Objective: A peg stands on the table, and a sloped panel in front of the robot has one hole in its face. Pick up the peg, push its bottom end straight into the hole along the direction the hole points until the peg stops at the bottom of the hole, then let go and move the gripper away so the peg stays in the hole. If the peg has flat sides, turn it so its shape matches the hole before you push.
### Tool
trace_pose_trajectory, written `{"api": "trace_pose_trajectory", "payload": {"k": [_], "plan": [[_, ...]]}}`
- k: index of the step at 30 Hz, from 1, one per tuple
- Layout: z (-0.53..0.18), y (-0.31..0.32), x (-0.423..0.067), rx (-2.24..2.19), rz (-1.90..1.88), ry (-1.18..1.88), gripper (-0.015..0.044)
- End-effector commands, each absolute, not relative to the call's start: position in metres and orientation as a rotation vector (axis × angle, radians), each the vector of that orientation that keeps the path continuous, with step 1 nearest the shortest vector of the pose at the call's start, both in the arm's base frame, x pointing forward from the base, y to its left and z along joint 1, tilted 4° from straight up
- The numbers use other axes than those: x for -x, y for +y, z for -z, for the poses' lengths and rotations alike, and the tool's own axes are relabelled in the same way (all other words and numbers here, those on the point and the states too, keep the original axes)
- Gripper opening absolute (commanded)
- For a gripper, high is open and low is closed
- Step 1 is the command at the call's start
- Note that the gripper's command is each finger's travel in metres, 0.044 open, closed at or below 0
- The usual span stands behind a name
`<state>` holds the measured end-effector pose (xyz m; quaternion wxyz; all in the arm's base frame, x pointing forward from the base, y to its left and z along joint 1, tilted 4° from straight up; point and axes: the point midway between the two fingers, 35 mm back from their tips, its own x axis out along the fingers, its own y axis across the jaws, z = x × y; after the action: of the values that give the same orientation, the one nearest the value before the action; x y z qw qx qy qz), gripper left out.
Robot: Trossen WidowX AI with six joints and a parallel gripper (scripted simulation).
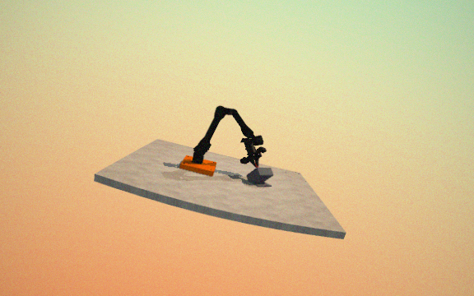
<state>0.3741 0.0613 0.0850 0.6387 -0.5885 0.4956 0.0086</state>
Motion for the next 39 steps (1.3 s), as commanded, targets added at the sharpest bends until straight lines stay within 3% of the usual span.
{"api": "trace_pose_trajectory", "payload": {"k": [1, 39], "plan": [[-0.082, 0.059, -0.375, 1.345, -0.024, 1.136, 0.0000], [-0.073, 0.050, -0.383, 1.343, -0.020, 1.131, 0.0000]]}}
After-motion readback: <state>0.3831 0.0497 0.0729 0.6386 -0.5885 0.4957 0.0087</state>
